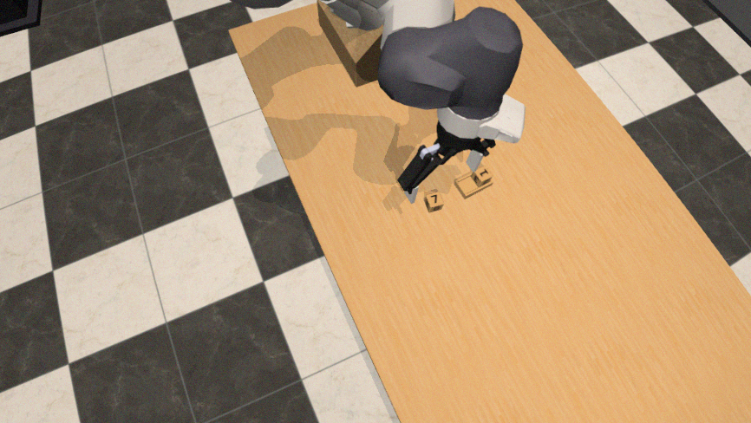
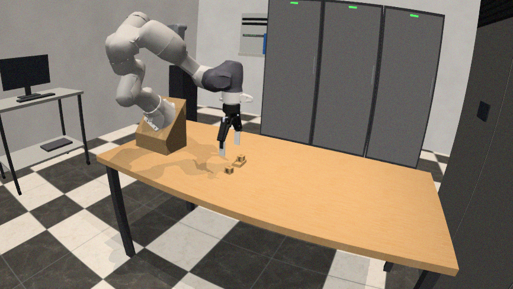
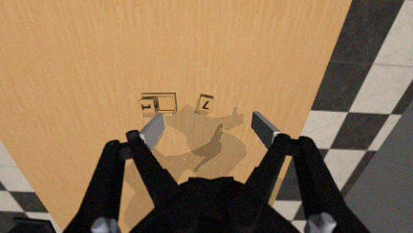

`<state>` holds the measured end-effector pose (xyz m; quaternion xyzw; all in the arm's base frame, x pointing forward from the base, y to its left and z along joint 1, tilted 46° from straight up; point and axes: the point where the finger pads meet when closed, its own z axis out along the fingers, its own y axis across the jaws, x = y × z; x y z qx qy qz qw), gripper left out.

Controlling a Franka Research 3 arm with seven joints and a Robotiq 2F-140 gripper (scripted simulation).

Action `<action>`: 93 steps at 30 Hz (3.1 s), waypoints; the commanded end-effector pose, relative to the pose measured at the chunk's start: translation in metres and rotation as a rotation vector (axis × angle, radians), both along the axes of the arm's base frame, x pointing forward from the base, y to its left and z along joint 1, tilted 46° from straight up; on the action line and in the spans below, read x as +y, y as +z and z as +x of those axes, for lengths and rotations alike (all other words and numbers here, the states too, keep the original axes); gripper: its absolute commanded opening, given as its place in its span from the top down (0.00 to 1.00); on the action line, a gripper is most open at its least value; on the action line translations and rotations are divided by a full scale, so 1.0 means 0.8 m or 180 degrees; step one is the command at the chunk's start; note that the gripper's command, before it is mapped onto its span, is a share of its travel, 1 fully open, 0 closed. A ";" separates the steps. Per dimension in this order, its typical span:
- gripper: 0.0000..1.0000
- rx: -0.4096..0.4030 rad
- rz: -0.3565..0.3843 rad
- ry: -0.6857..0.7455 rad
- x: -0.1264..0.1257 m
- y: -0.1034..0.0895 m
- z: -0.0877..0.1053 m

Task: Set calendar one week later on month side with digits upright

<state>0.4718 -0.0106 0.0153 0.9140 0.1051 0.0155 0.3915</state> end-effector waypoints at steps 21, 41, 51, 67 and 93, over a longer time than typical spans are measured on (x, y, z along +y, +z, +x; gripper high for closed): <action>0.71 -0.0497 0.0071 -0.0447 0.001 -0.003 -0.002; 0.71 -0.0497 0.0071 -0.0447 0.001 -0.003 -0.002; 0.71 -0.0498 0.0071 -0.0447 -0.002 -0.005 -0.001; 0.71 -0.0499 0.0071 -0.0447 -0.018 -0.021 0.001; 0.71 -0.0499 0.0071 -0.0447 -0.043 -0.046 0.005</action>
